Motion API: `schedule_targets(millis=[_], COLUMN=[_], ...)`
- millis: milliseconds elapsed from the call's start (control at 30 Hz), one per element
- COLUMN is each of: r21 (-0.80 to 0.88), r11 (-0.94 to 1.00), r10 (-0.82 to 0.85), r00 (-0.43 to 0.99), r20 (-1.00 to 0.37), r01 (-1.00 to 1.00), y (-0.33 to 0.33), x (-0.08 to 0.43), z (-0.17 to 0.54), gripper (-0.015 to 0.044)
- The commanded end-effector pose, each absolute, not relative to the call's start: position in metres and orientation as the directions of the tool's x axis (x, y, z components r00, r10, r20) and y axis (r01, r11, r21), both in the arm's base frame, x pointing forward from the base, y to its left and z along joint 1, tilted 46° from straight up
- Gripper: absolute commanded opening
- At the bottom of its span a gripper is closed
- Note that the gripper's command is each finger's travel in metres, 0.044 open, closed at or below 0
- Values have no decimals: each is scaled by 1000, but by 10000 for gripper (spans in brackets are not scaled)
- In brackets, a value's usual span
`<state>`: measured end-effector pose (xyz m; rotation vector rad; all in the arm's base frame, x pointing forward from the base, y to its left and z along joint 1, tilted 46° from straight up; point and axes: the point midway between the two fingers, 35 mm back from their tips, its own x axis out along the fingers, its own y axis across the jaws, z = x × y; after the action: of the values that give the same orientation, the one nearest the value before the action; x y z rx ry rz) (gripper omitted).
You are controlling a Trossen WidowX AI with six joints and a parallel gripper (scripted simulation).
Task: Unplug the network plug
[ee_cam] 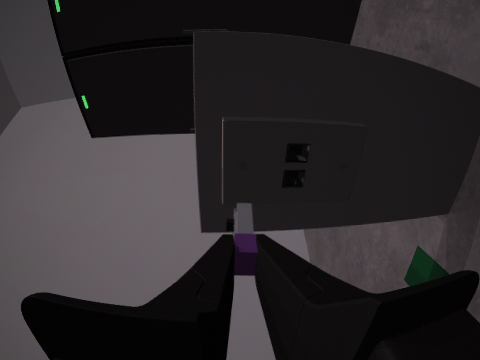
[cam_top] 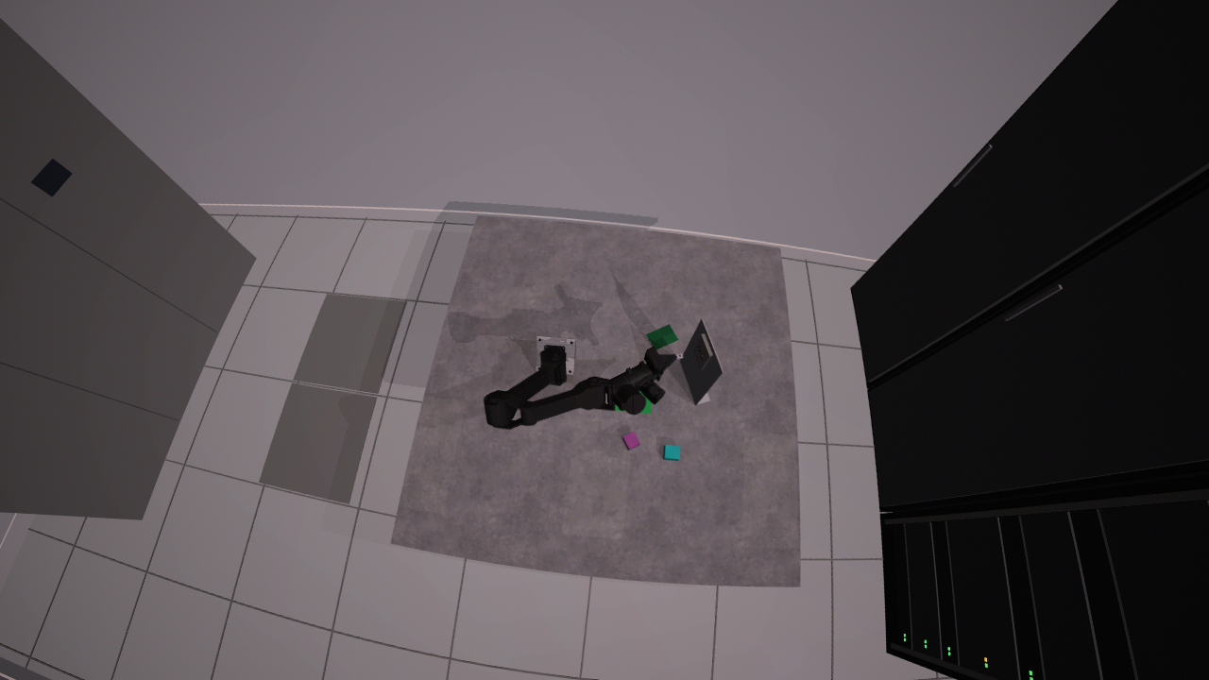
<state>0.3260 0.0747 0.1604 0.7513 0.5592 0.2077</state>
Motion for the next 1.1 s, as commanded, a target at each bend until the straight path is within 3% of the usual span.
schedule_targets(millis=[0,567,1067], r21=[695,634,565], r11=[713,600,427], r10=[316,-67,-405], r00=[843,820,708], r20=[-435,-568,-578], r01=[91,488,706], y=[69,21,-23], x=[327,322,295], z=[150,84,45], gripper=[0,0,0])
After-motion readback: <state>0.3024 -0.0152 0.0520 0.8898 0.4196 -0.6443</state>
